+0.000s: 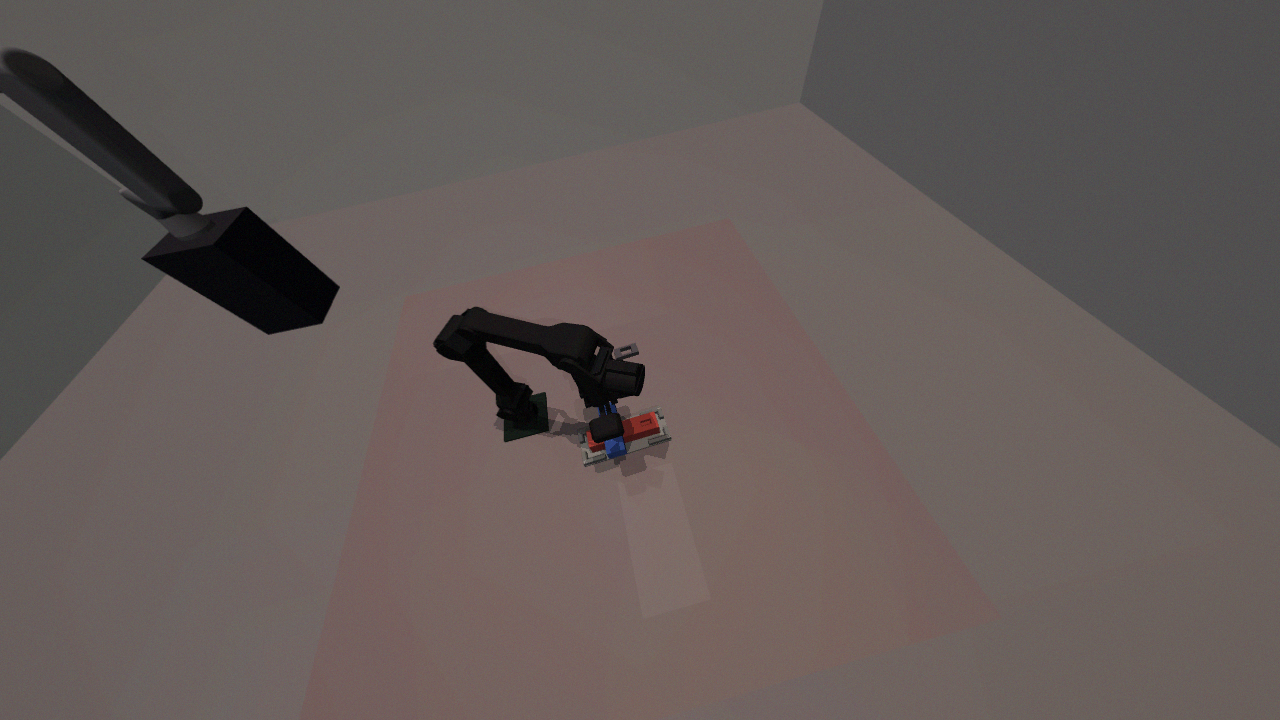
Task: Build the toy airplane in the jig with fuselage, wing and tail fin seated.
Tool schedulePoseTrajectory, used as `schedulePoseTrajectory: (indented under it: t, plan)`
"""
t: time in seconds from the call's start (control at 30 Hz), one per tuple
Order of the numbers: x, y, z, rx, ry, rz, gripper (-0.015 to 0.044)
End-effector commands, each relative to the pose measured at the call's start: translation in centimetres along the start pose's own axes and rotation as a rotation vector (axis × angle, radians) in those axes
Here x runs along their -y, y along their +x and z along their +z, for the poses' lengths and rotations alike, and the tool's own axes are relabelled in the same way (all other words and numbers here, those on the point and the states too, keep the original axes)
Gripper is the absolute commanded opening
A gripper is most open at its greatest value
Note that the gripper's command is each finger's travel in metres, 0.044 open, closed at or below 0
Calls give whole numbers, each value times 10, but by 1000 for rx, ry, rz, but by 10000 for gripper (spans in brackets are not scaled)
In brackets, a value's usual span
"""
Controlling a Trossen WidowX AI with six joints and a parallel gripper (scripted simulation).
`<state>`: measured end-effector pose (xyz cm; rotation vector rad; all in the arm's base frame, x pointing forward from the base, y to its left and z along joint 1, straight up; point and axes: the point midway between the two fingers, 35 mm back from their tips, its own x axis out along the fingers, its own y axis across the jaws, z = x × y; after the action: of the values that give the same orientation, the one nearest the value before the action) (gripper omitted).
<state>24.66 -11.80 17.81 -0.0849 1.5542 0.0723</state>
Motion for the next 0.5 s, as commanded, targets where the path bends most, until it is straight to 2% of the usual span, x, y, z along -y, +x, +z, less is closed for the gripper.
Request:
schedulePoseTrajectory:
  t: [0.0,0.27,0.47]
  plan:
    - [-16,-1,5,6,-13,4,440]
    - [-108,-3,18,16,-63,30,440]
    - [-178,-2,8,4,-33,28,440]
